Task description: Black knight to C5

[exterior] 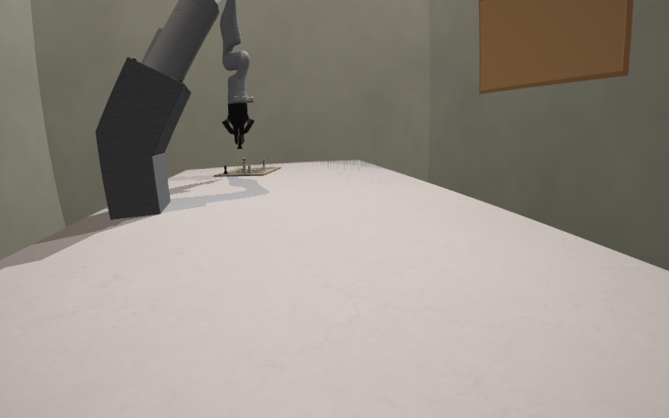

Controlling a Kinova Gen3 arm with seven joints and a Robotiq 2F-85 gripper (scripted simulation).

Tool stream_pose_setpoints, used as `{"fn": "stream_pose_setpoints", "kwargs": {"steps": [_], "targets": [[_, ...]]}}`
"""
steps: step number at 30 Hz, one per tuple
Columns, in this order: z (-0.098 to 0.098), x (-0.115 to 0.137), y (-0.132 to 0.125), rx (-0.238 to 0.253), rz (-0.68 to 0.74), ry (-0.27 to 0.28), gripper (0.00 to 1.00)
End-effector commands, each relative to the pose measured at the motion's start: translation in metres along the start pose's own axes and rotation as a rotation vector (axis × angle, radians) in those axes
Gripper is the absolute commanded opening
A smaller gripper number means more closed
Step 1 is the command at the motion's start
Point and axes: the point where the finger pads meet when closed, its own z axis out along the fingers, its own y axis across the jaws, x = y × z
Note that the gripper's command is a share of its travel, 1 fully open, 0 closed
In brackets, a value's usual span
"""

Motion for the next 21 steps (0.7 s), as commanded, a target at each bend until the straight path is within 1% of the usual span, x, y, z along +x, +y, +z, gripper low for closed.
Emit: {"fn": "stream_pose_setpoints", "kwargs": {"steps": [1, 5, 8, 14, 16, 21], "targets": [[-0.001, -0.001, -0.001, 0.008, 0.009, -0.004, 0.00], [0.002, -0.003, -0.001, 0.007, 0.008, -0.007, 0.00], [0.008, -0.004, -0.002, 0.007, 0.008, -0.010, 0.00], [0.035, -0.002, 0.000, 0.007, 0.006, -0.005, 0.00], [0.035, -0.002, 0.000, 0.007, 0.006, -0.005, 0.00], [0.060, -0.002, 0.000, 0.006, 0.006, -0.005, 0.00]]}}
